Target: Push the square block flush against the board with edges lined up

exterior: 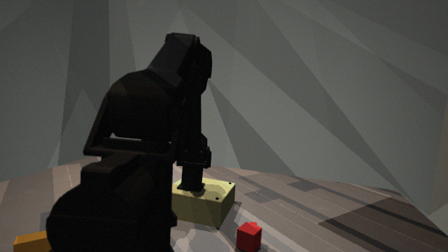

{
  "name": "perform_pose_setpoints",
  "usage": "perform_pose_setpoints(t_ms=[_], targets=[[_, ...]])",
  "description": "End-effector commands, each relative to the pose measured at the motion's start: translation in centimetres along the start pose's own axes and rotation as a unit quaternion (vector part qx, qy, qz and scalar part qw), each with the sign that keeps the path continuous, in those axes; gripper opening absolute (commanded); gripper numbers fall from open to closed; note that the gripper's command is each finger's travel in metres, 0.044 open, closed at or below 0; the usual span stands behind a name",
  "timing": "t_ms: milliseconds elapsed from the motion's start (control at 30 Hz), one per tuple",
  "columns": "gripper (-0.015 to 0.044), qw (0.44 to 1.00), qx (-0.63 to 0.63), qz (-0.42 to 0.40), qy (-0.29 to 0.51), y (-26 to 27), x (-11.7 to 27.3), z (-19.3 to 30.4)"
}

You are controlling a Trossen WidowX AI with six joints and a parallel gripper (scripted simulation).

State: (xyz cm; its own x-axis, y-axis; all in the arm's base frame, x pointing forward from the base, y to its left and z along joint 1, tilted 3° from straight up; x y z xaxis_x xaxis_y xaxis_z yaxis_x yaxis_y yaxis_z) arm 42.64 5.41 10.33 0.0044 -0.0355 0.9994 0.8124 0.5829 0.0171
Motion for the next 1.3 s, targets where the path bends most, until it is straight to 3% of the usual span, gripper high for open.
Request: perform_pose_setpoints(t_ms=[0, 233, 400, 1267], targets=[[0.0, 0.998, -0.056, -0.004, -0.002, -1.6, 0.5, -1.6], [0.0, 0.997, -0.082, -0.004, -0.001, -2.3, 0.3, -2.2], [0.0, 0.994, -0.106, -0.004, -0.001, -2.2, -4.9, -2.2], [0.0, 0.994, -0.106, -0.004, -0.002, -2.4, -4.8, -5.3]])
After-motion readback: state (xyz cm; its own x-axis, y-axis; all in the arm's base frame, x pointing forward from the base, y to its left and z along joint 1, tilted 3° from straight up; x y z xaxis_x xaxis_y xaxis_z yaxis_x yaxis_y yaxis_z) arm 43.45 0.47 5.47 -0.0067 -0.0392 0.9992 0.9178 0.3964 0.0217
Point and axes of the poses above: the point midway between the two fingers, 35 mm back from their tips, its own x axis back along the fingers, its own y axis across the jaws, z = x × y, the point moved 8 cm from there along x, back along the fingers, and after that the axes turned 2 degrees about -x, right-handed, at the moved point
